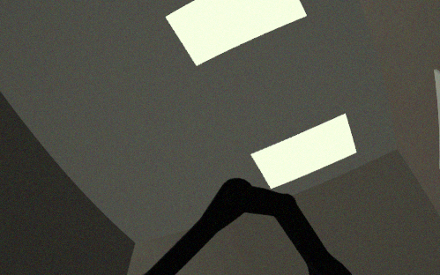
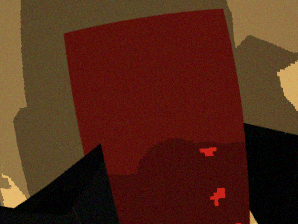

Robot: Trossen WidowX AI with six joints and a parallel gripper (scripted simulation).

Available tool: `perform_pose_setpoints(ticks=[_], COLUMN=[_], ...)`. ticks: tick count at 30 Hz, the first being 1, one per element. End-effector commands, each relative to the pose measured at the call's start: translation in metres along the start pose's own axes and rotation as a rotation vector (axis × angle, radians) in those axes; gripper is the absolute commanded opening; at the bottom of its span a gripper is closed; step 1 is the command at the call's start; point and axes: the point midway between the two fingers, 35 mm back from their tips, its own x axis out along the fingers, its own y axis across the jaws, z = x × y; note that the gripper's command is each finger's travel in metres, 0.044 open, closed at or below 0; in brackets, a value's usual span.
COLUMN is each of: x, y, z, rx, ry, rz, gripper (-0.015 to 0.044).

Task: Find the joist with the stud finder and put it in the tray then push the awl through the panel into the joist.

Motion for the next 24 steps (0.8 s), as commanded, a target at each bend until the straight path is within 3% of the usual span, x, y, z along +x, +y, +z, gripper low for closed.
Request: perform_pose_setpoints(ticks=[1,24], x=[0.001,0.001], y=[-0.014,-0.069], z=[0.000,0.000], rx=[0.001,0.000], ry=[0.000,0.001], rz=[-0.007,-0.010], gripper=[0.0000,0.0000])
